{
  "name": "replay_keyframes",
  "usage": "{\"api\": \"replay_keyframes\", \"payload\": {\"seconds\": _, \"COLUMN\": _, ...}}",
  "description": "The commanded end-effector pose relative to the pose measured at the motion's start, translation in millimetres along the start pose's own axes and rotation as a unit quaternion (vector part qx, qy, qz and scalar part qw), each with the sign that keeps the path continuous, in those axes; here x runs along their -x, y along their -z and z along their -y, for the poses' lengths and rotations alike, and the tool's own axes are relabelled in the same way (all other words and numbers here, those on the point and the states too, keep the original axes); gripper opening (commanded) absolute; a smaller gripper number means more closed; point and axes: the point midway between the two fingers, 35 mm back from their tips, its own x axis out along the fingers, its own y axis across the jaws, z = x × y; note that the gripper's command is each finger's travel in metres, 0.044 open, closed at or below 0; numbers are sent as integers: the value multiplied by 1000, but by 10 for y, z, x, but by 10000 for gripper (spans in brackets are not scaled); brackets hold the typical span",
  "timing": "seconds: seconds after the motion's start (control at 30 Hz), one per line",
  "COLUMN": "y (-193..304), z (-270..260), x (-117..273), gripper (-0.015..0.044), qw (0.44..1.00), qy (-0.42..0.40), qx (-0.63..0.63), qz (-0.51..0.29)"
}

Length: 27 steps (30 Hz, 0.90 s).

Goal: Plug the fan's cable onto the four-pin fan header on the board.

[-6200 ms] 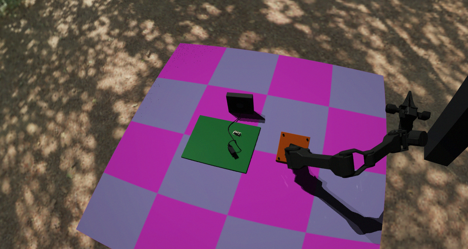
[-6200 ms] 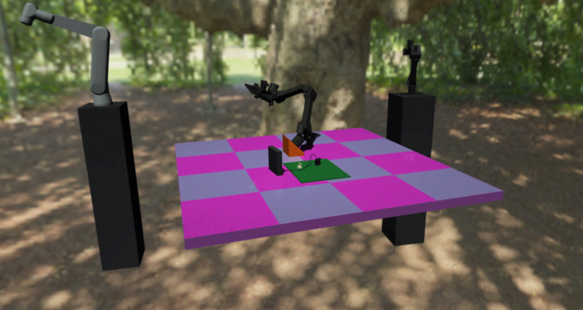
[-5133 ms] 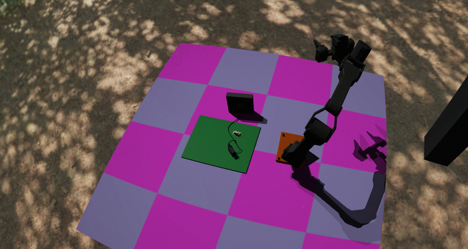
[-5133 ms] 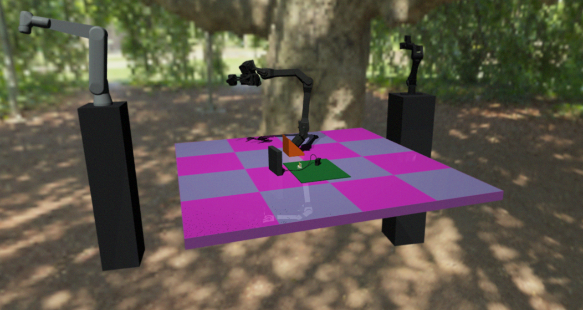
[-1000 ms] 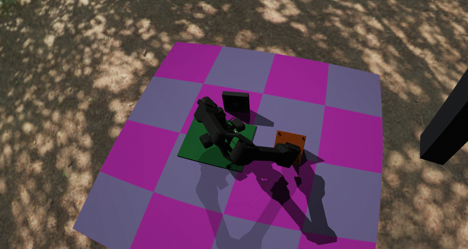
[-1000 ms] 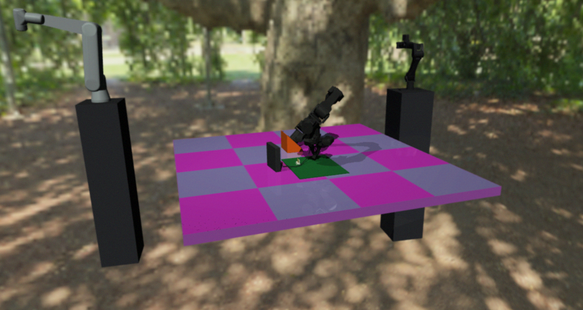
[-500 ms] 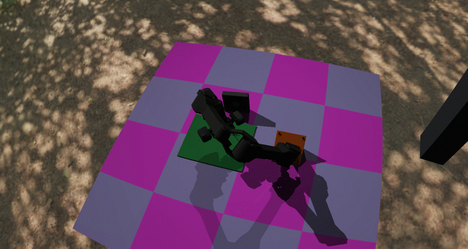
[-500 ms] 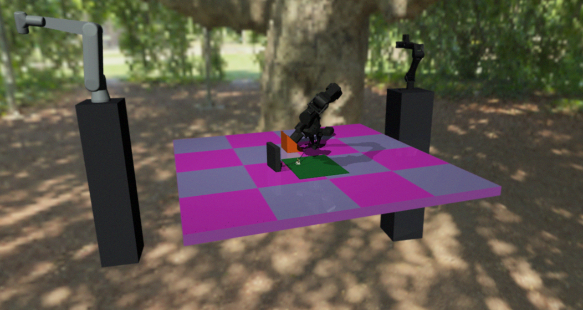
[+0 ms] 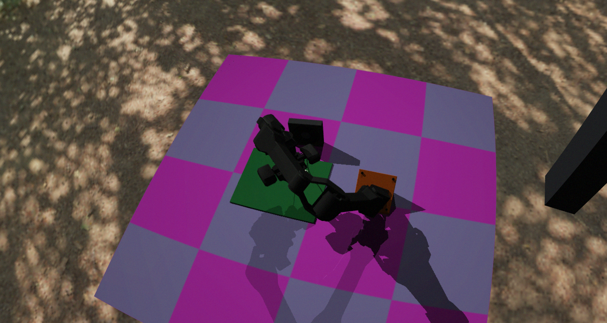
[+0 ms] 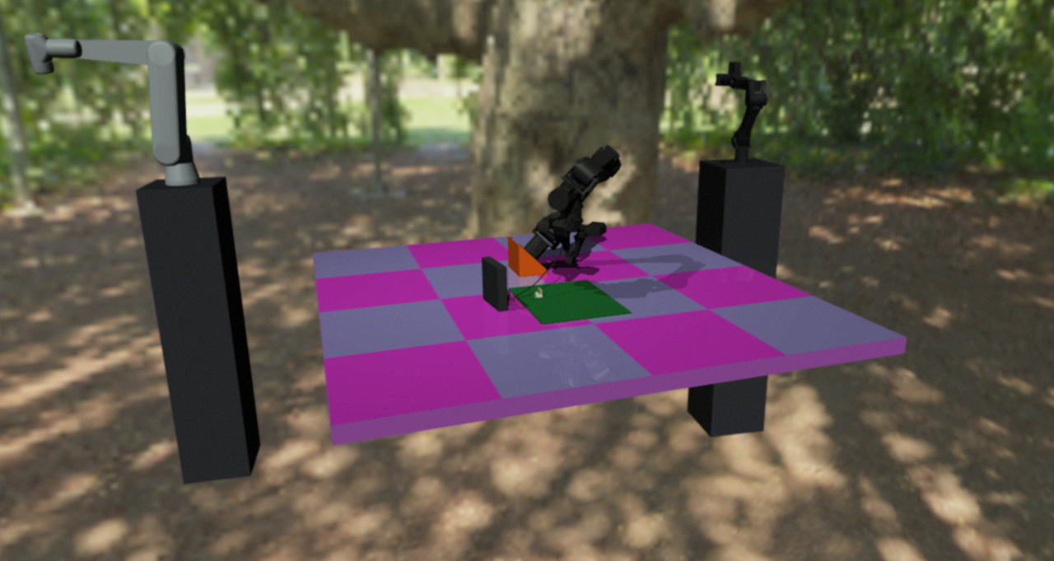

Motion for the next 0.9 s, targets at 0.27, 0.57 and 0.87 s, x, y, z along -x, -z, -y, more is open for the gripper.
{"api": "replay_keyframes", "payload": {"seconds": 0.27, "y": 56, "z": 33, "x": -64, "gripper": 0, "qw": 999, "qy": 26, "qx": -2, "qz": 30}}
{"api": "replay_keyframes", "payload": {"seconds": 0.57, "y": 104, "z": 90, "x": -181, "gripper": 0, "qw": 995, "qy": 82, "qx": 3, "qz": 61}}
{"api": "replay_keyframes", "payload": {"seconds": 0.87, "y": 138, "z": 148, "x": -284, "gripper": 0, "qw": 985, "qy": 136, "qx": 7, "qz": 105}}
